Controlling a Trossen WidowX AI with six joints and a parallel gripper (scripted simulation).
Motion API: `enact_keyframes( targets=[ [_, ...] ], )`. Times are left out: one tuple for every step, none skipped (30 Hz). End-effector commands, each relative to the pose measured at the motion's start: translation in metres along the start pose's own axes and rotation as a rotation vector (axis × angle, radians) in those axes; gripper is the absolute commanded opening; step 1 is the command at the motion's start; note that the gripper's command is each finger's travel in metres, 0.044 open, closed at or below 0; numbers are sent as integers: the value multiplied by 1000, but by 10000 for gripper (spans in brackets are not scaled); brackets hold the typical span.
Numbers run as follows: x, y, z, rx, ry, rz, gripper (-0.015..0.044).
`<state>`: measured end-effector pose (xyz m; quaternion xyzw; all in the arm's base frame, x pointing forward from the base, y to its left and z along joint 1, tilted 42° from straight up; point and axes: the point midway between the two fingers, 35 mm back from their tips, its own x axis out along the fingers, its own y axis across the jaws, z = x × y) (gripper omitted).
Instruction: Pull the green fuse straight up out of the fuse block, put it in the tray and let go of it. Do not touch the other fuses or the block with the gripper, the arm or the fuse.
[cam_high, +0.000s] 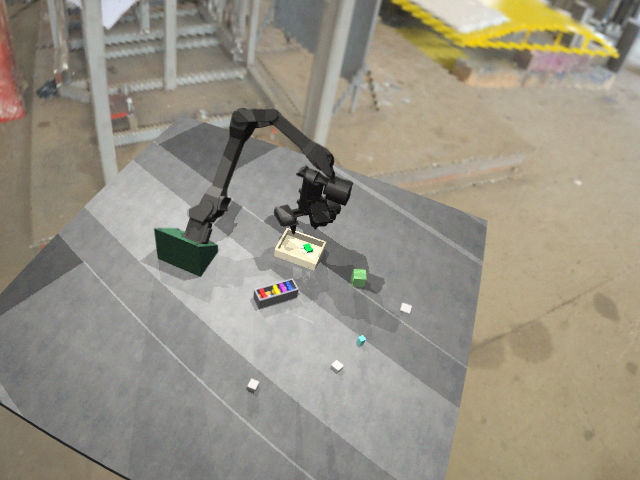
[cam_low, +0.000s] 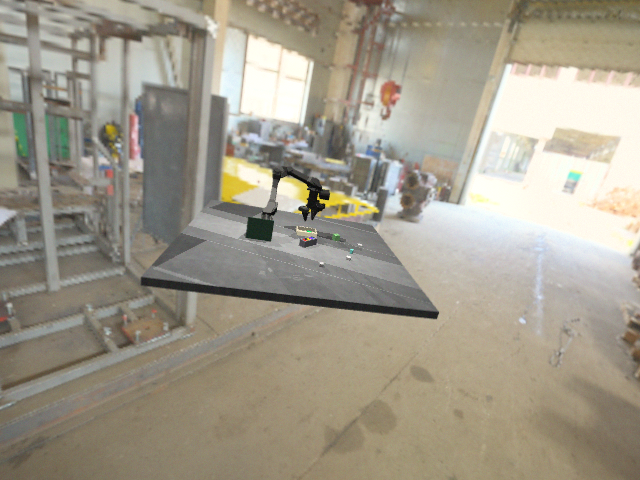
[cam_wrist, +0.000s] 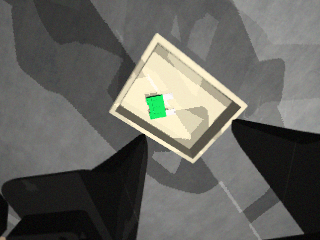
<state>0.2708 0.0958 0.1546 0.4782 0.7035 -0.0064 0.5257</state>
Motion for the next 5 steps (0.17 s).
enact_keyframes(
  targets=[
    [0, 0, 0, 0, 0, 0, 330],
    [0, 0, 0, 0, 0, 0, 330],
    [0, 0, 0, 0, 0, 0, 330],
    [0, 0, 0, 0, 0, 0, 330],
    [0, 0, 0, 0, 0, 0, 330]
  ],
)
